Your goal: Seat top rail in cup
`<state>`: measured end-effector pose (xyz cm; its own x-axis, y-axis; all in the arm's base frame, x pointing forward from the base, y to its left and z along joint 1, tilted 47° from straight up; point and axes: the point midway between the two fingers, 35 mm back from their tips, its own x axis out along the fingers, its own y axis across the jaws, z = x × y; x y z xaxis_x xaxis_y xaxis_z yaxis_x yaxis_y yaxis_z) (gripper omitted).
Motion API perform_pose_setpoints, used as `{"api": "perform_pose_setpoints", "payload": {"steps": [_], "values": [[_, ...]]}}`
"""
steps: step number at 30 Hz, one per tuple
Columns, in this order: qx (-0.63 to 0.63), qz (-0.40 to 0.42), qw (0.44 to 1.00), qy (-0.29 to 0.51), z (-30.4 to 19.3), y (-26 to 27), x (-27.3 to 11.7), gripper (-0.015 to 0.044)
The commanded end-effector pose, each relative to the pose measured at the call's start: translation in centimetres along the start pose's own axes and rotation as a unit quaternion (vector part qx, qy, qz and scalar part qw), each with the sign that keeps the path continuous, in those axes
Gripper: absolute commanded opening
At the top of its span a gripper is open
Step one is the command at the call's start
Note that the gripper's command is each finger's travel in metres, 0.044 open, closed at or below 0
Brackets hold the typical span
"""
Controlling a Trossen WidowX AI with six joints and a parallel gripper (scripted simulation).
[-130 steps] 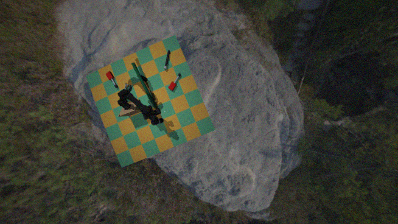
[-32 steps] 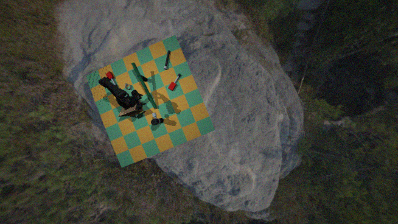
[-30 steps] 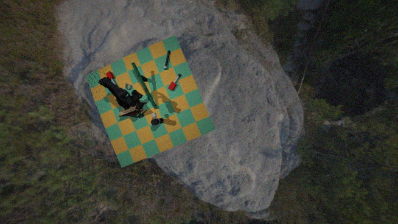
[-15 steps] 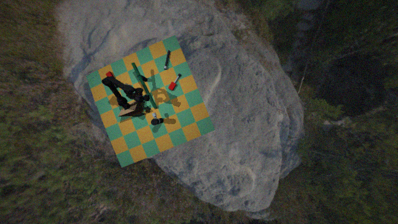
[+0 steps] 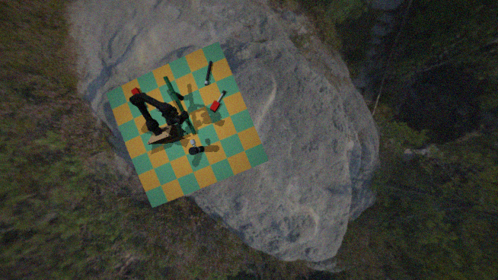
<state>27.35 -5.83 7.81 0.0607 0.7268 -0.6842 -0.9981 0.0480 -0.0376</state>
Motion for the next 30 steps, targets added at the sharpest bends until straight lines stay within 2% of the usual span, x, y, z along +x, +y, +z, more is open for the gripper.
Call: {"api": "perform_pose_setpoints", "payload": {"steps": [1, 6, 30], "values": [[-0.009, 0.005, 1.0, 0.002, 0.0, 0.0, 0.7, 0.044], [-0.009, 0.004, 1.0, 0.001, 0.0, 0.1, 3.6, 0.044], [-0.009, 0.004, 1.0, 0.001, 0.0, 0.0, 7.1, 0.044]]}}
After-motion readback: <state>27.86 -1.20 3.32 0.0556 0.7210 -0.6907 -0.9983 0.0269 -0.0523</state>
